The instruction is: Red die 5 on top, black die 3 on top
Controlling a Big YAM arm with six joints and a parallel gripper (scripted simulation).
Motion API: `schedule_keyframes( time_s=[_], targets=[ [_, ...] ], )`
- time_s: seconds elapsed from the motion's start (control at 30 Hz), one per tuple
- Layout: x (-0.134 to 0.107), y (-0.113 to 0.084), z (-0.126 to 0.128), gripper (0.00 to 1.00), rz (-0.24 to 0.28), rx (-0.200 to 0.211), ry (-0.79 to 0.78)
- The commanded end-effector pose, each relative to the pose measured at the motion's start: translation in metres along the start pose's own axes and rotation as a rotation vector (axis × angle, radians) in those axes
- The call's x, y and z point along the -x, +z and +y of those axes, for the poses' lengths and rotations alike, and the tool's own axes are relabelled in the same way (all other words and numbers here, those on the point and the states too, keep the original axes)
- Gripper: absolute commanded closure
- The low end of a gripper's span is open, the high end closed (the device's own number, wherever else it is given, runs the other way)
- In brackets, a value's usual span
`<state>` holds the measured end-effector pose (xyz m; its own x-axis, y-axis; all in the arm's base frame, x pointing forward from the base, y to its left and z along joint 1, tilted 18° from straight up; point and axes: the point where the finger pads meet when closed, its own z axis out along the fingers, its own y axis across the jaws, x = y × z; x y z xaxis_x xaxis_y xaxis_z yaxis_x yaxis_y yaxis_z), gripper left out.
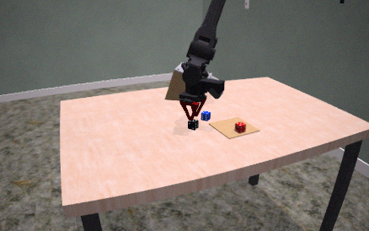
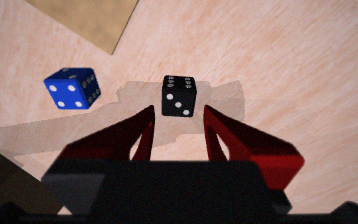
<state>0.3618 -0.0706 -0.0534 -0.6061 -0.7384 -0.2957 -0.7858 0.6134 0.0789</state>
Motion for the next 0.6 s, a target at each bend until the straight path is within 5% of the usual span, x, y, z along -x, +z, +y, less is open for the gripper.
schedule_keyframes(
  time_s=[0.0,0.57],
  targets=[
    [0.0063,0.0006,-0.0005,0.56,-0.008,-0.012,-0.009],
    [0.0092,-0.0031,-0.0049,0.56,-0.012,-0.023,-0.013]
  ],
)
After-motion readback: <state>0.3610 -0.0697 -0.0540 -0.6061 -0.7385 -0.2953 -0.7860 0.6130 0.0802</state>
